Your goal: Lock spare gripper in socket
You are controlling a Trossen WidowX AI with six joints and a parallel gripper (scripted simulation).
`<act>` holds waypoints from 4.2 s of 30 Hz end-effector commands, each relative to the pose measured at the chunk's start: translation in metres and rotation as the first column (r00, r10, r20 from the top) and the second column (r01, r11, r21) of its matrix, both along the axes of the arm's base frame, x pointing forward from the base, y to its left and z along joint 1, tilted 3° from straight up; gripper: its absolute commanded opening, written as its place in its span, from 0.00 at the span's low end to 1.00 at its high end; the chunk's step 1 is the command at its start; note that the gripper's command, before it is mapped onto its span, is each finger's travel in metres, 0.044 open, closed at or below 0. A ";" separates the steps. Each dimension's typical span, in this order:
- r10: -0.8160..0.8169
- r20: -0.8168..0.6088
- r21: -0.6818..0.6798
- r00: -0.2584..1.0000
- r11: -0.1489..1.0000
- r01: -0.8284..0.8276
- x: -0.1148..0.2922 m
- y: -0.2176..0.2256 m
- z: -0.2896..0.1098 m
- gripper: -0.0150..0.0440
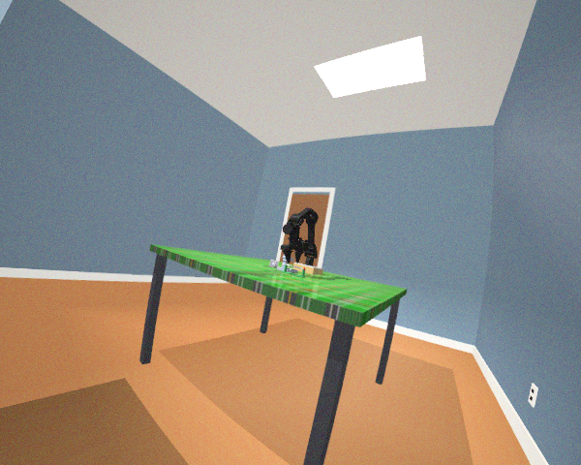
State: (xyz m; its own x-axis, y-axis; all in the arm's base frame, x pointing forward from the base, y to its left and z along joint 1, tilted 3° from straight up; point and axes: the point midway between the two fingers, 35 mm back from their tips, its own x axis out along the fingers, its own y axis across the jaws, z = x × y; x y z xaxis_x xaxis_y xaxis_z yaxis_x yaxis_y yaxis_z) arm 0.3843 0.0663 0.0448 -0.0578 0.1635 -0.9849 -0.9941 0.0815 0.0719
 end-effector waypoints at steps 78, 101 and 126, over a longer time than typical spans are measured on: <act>-0.813 0.082 0.331 0.576 0.567 0.754 -0.163 -0.238 0.042 1.00; -0.813 0.081 0.330 0.576 0.567 0.754 -0.166 -0.234 -0.024 1.00; -0.813 0.080 0.330 0.576 0.567 0.755 -0.168 -0.231 -0.064 1.00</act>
